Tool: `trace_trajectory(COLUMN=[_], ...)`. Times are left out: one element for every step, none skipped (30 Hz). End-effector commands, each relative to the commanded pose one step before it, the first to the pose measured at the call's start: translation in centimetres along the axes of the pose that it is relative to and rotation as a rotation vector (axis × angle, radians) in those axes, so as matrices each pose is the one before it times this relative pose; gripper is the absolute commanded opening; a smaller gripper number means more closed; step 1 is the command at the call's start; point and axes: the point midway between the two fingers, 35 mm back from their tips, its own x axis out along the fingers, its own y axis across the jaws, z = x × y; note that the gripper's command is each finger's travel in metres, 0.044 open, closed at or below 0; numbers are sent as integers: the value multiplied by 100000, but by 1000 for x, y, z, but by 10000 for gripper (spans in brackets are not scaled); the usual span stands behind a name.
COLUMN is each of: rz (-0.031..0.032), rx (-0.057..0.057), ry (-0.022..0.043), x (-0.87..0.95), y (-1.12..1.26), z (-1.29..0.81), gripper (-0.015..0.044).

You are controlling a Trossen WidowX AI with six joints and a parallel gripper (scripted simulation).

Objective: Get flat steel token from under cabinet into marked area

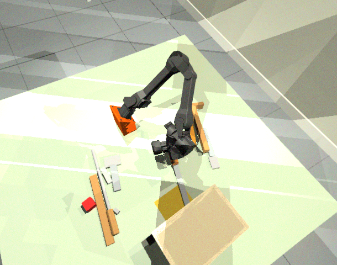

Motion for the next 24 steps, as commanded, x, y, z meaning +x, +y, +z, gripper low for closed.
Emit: trace_trajectory(rz=[-72,0,0,0,0,1,1,1,1,1,2,2,2,2,3,3,3,4,4,15,16,16,-1,-1], rx=[323,5,5,5,5,5,5,5,5,4,4,4,4,4,4,4,4,4,4,-63,-93,-115,14,22], ry=[324,5,5,5,5,5,5,5,5,5,5,5,5,5,5,5,5,5,5,-75,-121,-133,8,13], x=[77,0,0,0,0,1,1,1,1,1,1,2,2,2,2,2,2,3,3,-22,-36,-37,-8,-13], y=[-49,8,8,8,8,8,9,8,9,9,9,8,9,10,11,12,14,13,18,12,24,43,19,29], z=[-677,-113,-113,-113,-113,-113,-113,-113,-114,-106,-105,-105,-105,-106,-107,-107,-107,-107,-108,121,165,113,-22,-33], gripper=[0,0,0,0,0,0,0,0,0,0,0,0,0,0,0,0,0,0,0,0,0,0,0,0])
